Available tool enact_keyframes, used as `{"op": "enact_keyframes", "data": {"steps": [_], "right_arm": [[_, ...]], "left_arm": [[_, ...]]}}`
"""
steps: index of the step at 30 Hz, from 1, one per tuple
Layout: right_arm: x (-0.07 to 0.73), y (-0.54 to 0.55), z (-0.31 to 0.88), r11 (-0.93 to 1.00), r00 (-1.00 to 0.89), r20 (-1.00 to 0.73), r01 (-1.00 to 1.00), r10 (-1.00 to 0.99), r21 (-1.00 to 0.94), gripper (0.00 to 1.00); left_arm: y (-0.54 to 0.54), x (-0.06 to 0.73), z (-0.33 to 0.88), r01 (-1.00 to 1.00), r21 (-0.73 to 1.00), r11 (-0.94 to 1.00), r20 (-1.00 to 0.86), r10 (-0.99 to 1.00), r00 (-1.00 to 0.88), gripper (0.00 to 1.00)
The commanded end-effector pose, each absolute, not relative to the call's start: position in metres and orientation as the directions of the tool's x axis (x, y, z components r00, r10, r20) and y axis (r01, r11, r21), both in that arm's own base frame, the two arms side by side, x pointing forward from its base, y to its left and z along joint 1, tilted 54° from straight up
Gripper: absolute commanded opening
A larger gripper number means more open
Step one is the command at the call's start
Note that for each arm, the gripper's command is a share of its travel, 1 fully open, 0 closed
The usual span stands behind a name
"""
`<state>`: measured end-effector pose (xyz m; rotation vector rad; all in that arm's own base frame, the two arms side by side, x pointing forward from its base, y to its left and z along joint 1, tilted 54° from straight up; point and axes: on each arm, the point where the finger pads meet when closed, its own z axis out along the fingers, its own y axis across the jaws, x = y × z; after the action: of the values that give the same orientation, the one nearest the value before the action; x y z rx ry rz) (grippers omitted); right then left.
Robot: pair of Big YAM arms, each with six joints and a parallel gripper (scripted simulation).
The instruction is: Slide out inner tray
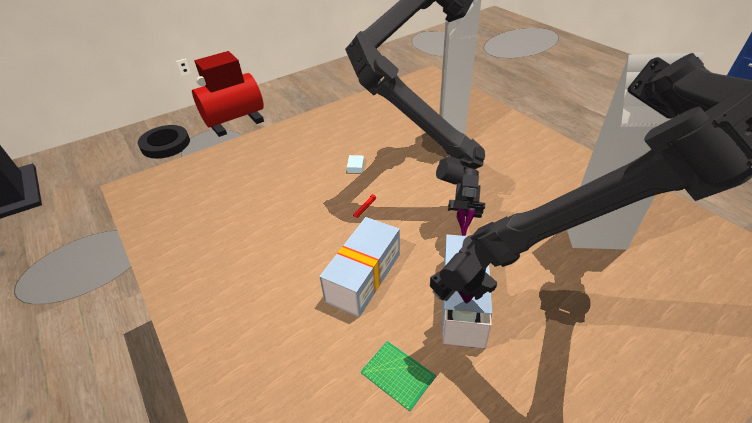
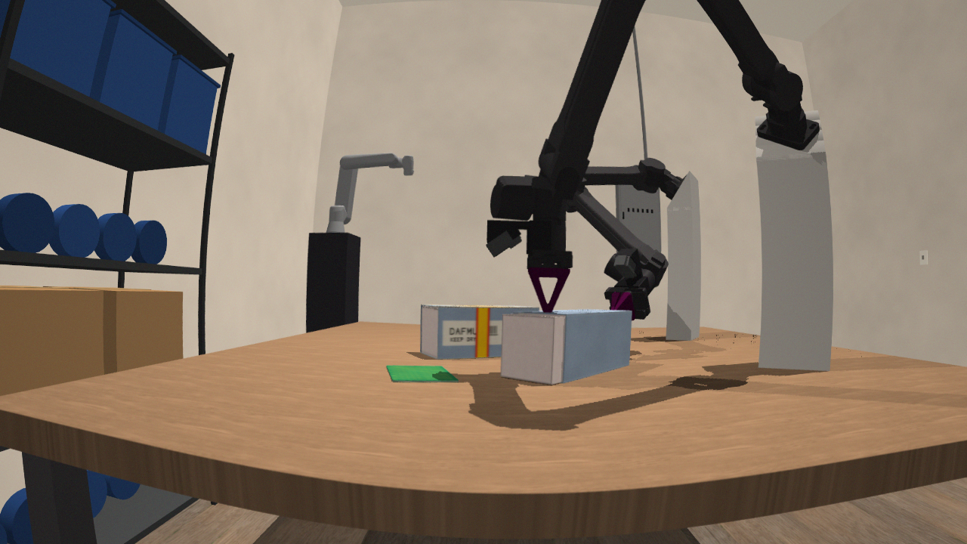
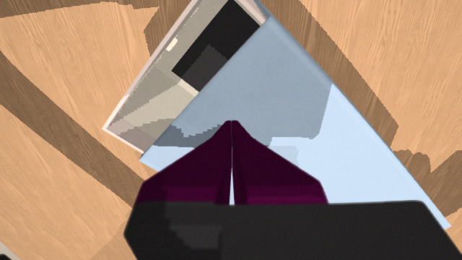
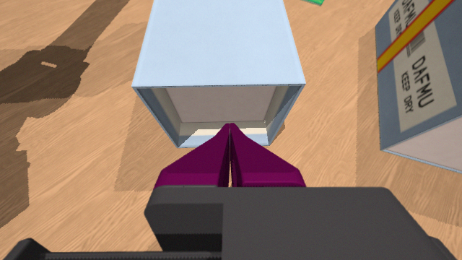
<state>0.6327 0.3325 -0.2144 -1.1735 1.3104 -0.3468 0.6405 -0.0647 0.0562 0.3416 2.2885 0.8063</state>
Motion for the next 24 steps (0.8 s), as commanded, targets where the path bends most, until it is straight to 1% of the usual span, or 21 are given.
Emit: {"op": "enact_keyframes", "data": {"steps": [1,6,24], "right_arm": [[0.619,0.335,-0.217,0.419,0.316,-0.552,-0.4,-0.772,-0.815,0.0],[0.618,0.331,-0.203,0.427,0.325,-0.552,-0.383,-0.767,-0.819,0.0],[0.621,0.331,-0.213,0.426,0.32,-0.553,-0.388,-0.77,-0.817,0.0]], "left_arm": [[-0.039,0.634,0.016,0.035,0.638,0.77,-0.46,0.417,-0.784,0.0],[-0.039,0.634,0.016,0.036,0.637,0.77,-0.46,0.417,-0.784,0.0],[-0.04,0.634,0.015,0.039,0.635,0.772,-0.46,0.418,-0.783,0.0]]}}
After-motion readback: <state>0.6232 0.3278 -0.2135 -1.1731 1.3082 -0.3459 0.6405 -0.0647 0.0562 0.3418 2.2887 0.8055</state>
